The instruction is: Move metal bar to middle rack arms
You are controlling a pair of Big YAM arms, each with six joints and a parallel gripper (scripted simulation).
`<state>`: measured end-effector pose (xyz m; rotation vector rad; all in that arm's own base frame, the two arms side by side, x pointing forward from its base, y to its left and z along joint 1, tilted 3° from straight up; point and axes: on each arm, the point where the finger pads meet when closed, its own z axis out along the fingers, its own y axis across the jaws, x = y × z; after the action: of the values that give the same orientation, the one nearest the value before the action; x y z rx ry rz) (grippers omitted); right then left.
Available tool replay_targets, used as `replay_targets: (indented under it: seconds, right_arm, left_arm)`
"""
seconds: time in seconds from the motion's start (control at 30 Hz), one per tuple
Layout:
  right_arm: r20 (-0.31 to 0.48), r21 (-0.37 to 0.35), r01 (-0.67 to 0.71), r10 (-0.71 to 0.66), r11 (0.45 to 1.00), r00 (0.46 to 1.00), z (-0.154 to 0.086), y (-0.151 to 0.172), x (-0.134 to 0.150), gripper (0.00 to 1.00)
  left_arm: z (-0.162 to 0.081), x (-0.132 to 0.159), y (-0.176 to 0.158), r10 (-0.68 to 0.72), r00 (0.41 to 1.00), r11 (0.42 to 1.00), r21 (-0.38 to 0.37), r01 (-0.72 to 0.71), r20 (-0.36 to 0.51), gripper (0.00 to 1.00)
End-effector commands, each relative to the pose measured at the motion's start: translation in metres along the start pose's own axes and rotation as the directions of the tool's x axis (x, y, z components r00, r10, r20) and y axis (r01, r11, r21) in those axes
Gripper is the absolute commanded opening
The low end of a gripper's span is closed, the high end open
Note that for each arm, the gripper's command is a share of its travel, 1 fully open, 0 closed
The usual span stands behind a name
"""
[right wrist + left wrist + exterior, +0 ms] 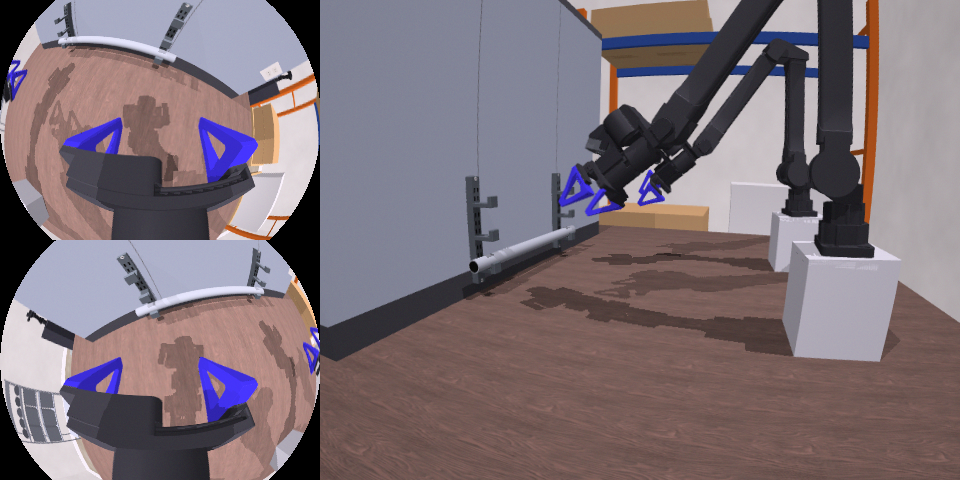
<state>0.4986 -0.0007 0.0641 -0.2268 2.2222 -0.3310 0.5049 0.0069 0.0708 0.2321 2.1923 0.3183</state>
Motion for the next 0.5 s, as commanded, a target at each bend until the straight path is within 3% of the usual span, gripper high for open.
replay_targets:
  seconds: [0.0,0.47]
  right_arm:
    - [0.059,0.017,0.063,-0.064,0.998,0.996,0.012,0.005,-0.021,1.0]
    - [0.102,0.104,0.201,-0.211,0.974,0.972,0.039,0.014,-0.025,1.0]
  left_arm:
    - [0.005,-0.005,-0.004,0.069,0.997,0.998,-0.015,-0.068,0.037,1.0]
    - [0.03,-0.005,-0.009,0.218,0.972,0.973,-0.096,-0.21,0.084,1.0]
